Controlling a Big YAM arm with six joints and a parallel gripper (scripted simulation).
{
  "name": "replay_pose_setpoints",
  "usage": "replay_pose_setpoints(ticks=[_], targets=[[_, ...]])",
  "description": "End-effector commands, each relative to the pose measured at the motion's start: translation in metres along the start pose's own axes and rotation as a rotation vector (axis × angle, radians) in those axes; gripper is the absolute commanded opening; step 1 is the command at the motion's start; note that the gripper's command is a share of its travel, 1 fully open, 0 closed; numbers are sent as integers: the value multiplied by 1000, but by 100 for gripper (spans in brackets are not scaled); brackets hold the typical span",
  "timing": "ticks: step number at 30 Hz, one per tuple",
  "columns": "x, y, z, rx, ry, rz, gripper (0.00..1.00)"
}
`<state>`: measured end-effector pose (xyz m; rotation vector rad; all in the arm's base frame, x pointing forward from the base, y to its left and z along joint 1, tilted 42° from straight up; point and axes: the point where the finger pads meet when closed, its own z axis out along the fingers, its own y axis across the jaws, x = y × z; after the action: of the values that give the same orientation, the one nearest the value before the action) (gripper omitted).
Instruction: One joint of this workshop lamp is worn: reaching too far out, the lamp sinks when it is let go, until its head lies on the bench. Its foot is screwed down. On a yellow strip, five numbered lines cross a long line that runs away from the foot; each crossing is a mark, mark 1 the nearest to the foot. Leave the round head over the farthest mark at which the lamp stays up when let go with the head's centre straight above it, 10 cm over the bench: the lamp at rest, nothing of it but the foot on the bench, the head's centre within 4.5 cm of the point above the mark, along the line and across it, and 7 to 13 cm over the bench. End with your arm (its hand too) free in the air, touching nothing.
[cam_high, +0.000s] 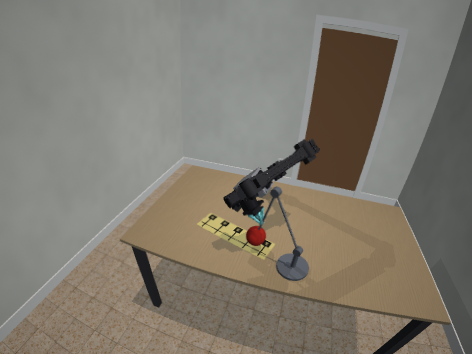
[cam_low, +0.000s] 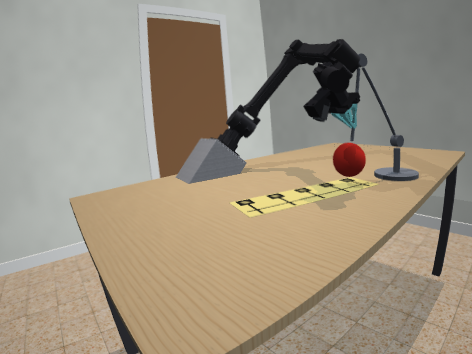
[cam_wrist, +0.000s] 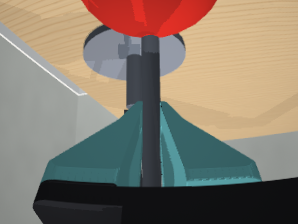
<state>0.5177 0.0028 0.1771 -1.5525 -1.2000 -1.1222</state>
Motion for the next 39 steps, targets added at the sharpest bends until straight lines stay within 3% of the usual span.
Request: replay_pose_setpoints(ticks=[1,39], targets=[[-11,17,-45,-49,5,5,0],[-6,19,-44,-48,5,5,0]])
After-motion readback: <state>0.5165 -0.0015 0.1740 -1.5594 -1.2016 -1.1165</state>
